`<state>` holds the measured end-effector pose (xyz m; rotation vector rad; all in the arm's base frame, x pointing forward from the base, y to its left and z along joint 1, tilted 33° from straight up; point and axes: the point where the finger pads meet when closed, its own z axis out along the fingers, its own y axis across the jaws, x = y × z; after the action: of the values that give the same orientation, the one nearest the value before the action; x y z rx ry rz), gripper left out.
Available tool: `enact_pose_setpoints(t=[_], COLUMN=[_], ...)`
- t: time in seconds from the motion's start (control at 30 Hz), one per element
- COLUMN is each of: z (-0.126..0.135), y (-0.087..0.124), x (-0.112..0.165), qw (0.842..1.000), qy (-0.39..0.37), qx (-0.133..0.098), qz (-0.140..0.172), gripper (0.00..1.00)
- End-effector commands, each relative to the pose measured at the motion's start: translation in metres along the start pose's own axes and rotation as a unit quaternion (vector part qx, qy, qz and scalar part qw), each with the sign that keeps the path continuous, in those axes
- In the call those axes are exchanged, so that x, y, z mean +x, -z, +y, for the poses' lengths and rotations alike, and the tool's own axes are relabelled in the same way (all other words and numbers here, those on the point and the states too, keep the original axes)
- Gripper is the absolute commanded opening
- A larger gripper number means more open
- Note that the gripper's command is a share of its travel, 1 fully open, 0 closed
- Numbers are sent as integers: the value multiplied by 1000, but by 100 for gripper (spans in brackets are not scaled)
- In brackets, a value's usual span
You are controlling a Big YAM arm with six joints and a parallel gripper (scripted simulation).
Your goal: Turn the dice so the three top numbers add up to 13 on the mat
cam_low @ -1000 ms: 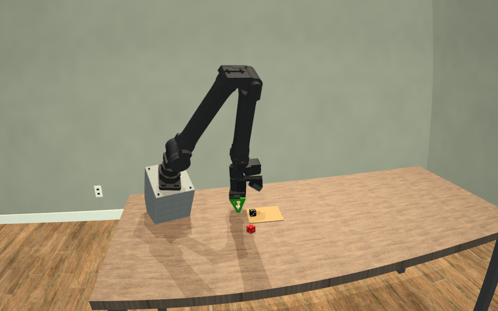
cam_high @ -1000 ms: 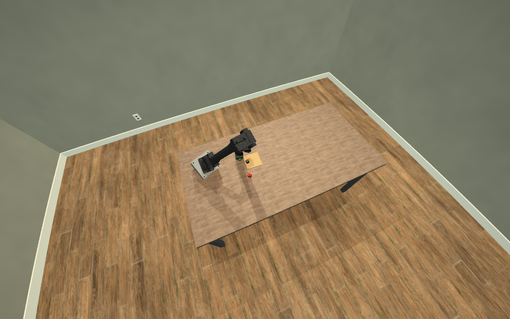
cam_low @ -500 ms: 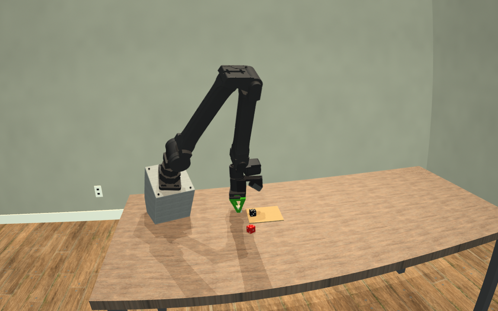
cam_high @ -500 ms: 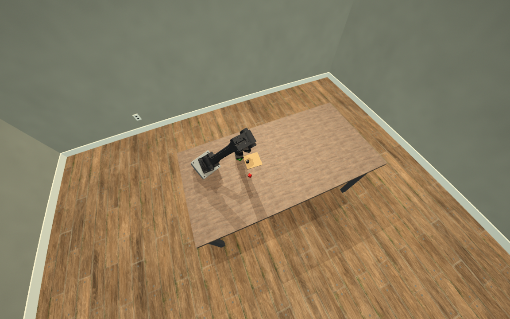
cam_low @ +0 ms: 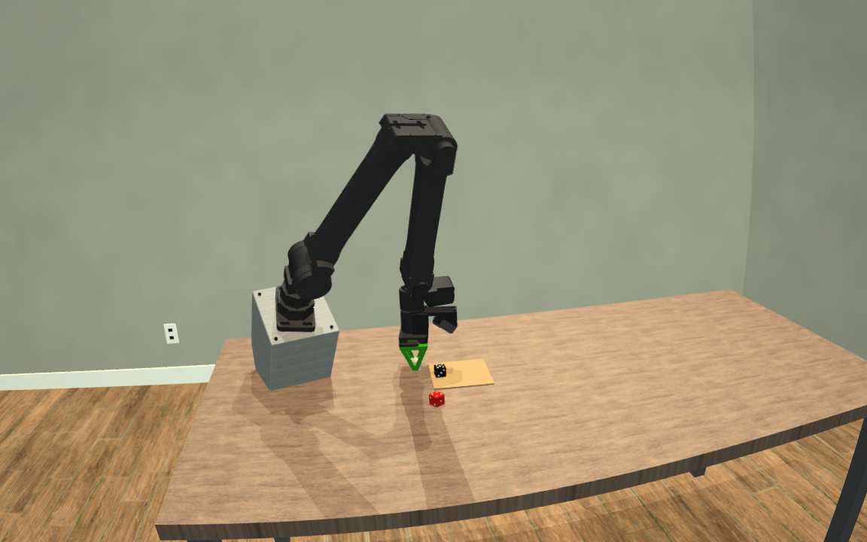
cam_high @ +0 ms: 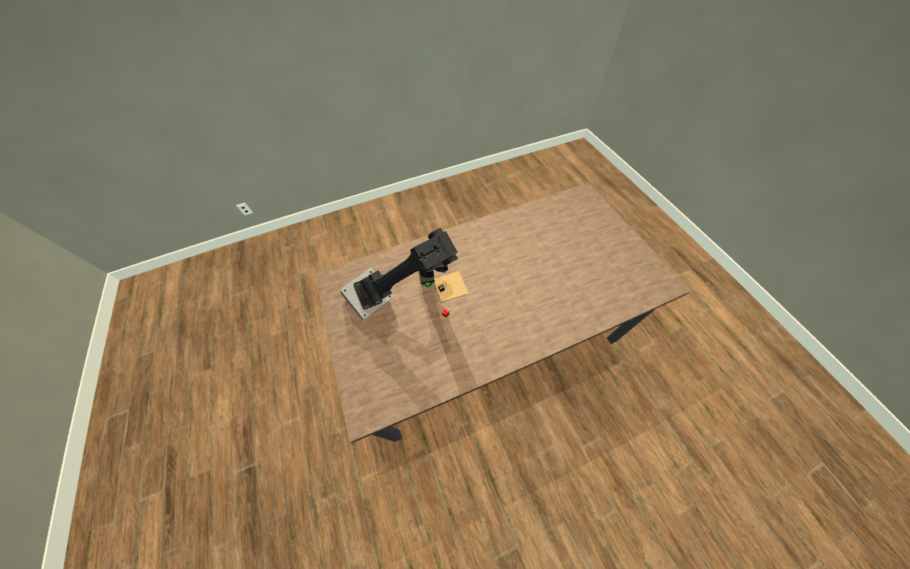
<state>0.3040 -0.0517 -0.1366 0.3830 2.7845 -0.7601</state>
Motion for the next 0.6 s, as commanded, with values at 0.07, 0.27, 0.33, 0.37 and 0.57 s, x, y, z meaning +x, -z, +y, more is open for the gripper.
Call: enact_pose_setpoints(t=[0.07, 0.27, 0.33, 0.37, 0.57], z=[3, 3, 3, 3, 3], y=[-4, -4, -4, -4, -4], x=[-3, -3, -3, -3, -3], qw=[1000, 1000, 1000, 1000, 1000], qy=[3, 3, 3, 3, 3], qx=[-1, -1, -1, -1, -1], qz=[-1, -1, -1, -1, -1], gripper=[39, 20, 20, 20, 20])
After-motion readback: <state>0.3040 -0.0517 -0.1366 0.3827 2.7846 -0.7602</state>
